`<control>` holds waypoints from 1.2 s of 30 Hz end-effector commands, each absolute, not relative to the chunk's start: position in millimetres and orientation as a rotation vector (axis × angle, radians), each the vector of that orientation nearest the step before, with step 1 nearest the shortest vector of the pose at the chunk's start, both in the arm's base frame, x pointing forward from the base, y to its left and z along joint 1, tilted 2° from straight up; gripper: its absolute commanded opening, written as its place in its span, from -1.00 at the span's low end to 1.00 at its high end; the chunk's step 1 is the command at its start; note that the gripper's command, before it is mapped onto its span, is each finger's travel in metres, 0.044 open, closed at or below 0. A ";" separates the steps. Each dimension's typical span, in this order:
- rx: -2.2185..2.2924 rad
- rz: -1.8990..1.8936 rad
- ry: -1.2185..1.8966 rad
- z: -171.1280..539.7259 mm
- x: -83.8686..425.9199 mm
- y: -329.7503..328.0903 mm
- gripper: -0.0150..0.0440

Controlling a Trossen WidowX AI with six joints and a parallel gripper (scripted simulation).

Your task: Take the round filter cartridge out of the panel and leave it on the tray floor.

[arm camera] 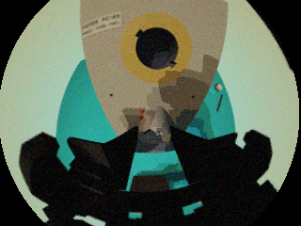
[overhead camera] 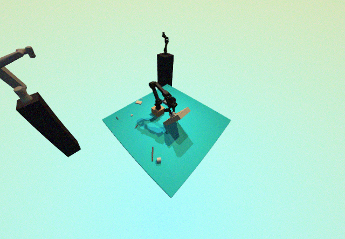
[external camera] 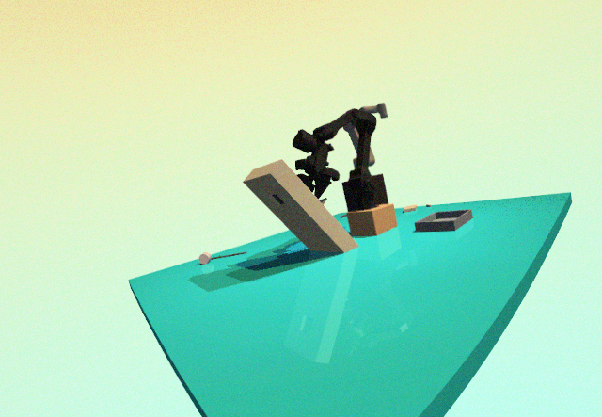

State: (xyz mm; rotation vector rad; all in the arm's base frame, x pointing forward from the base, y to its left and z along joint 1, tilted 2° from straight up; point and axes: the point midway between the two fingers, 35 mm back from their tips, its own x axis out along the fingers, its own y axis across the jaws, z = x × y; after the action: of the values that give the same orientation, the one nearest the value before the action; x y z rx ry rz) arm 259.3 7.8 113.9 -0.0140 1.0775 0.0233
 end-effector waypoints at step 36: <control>-0.009 0.025 1.080 207.1 237.9 44.5 -0.49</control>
State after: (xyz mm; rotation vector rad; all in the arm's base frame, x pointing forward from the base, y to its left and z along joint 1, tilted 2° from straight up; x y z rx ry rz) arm 236.0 37.9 205.9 -0.0108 1.0897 0.0286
